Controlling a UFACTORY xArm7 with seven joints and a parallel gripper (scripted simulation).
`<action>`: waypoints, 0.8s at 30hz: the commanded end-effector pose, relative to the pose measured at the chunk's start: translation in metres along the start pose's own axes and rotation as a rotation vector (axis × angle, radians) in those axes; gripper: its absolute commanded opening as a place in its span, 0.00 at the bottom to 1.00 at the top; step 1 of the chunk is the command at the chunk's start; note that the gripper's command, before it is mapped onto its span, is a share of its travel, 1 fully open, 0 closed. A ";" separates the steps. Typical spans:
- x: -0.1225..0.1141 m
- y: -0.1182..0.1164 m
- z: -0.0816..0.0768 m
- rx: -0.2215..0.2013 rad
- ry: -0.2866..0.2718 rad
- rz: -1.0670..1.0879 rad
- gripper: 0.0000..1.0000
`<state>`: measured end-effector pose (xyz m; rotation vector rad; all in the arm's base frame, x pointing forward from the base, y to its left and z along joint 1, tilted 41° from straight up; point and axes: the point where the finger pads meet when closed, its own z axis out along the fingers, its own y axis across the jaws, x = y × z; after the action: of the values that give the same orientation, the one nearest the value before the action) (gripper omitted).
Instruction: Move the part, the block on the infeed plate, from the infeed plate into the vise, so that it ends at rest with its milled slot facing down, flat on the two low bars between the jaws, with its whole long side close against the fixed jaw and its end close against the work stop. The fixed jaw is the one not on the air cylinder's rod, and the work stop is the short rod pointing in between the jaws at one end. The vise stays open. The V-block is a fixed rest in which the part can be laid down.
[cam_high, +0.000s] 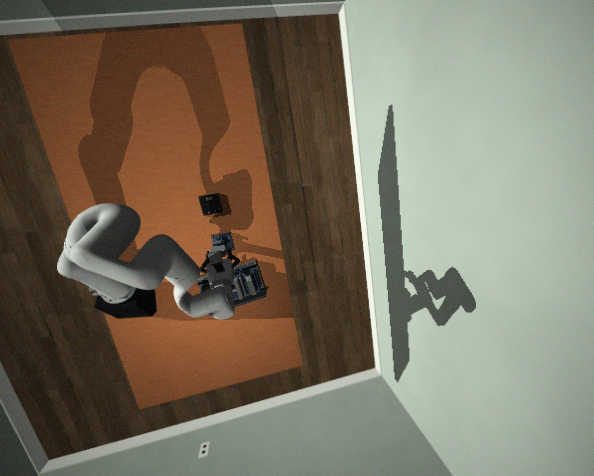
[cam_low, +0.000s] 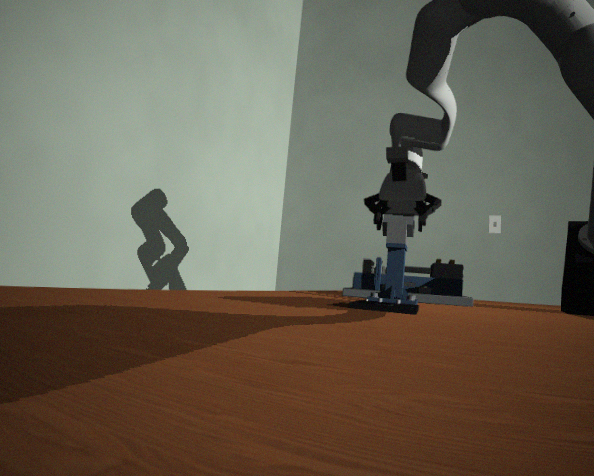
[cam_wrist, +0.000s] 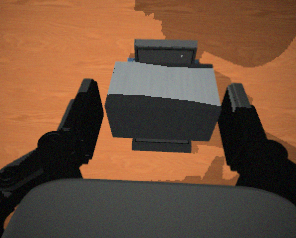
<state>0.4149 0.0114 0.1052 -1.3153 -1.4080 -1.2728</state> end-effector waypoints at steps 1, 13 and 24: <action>0.001 0.001 -0.002 -0.003 -0.035 -0.002 0.89; 0.001 0.001 -0.002 -0.003 -0.113 -0.002 0.89; 0.002 0.001 -0.002 -0.003 -0.197 -0.001 0.89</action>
<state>0.4145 0.0118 0.1067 -1.4425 -1.5163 -1.1896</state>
